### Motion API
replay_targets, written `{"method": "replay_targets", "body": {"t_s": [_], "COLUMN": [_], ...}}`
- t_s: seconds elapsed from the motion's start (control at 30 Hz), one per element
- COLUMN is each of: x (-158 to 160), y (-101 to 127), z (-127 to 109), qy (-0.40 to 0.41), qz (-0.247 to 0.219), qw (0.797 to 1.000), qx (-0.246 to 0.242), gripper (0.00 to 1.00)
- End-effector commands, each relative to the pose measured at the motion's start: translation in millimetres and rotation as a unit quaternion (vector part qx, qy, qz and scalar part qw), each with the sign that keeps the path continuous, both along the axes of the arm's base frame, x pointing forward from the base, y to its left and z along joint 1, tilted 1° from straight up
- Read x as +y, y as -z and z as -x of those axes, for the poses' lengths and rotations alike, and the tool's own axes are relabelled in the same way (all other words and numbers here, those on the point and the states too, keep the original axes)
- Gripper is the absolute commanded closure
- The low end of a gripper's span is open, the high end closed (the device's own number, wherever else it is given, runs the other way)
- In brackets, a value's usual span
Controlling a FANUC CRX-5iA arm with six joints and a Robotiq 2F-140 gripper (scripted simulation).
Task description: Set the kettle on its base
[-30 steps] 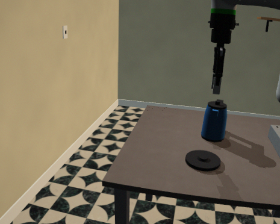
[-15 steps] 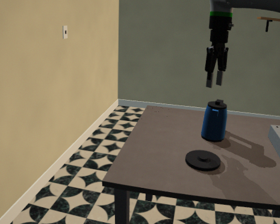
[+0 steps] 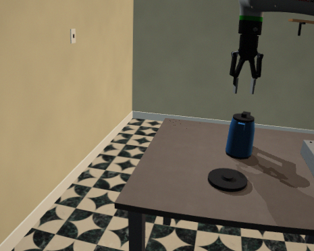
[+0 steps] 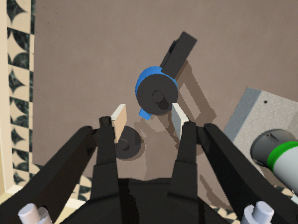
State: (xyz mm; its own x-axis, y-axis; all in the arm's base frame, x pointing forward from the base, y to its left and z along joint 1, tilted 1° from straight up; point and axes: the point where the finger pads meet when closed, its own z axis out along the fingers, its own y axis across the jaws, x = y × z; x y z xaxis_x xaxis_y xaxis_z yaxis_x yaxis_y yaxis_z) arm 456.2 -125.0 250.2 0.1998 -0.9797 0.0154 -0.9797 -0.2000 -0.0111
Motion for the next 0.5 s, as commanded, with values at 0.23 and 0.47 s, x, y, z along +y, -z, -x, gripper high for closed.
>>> {"method": "replay_targets", "body": {"t_s": [0.23,0.47], "x": [-41.2,-57.7], "y": [2.2,3.3], "z": [21.1,31.7], "qy": [0.152,0.216], "qz": [0.0,-0.001], "qw": [0.988,0.976], "qx": [-0.004,-0.005], "gripper": [0.53,0.53]}}
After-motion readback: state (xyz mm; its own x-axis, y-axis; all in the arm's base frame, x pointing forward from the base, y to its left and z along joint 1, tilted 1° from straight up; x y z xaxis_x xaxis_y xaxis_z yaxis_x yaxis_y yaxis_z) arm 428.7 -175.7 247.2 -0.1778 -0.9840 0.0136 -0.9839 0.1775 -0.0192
